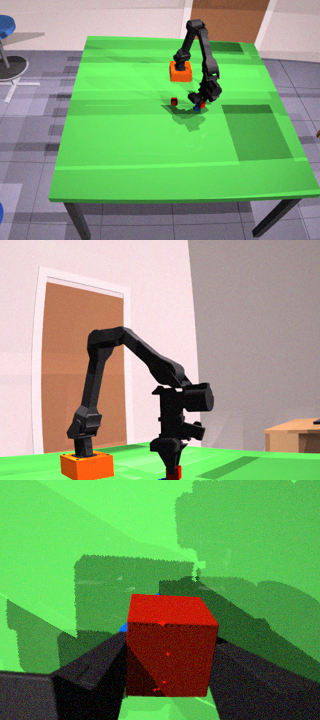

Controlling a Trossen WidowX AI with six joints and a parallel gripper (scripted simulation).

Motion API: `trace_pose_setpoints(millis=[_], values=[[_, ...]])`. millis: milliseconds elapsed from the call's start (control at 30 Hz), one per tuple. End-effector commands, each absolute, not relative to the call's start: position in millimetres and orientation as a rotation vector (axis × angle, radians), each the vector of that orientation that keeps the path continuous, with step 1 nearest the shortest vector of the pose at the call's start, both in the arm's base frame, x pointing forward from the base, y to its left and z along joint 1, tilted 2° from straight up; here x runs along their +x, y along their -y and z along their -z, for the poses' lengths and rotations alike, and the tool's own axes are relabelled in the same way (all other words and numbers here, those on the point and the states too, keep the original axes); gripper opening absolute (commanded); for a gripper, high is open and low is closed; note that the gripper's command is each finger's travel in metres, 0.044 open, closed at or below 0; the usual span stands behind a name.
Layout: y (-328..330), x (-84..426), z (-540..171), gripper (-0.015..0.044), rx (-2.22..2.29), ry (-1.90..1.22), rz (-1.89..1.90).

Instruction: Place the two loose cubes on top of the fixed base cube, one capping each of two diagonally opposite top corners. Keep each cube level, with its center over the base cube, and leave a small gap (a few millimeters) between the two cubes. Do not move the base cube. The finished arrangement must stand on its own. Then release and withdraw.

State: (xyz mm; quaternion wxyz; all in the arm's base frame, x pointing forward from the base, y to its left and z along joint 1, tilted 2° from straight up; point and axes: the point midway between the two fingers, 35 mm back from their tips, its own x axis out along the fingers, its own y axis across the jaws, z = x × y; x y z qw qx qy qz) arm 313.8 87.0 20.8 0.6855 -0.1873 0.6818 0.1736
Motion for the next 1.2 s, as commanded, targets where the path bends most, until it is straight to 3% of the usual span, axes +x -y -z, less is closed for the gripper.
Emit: trace_pose_setpoints(millis=[0, 100, 867, 900, 967, 1167], values=[[-88, 314, -20, 0.0131, -0.420, -1.526, -0.396], [-88, 314, -20, 0.0205, -0.420, -1.526, -0.396], [-87, 314, -51, 0.0205, -0.419, -1.527, -0.389], [-86, 313, -49, 0.0231, -0.417, -1.527, -0.386], [-74, 312, -53, 0.0265, -0.389, -1.532, -0.357], [-21, 299, -70, 0.0265, -0.260, -1.551, -0.224]])
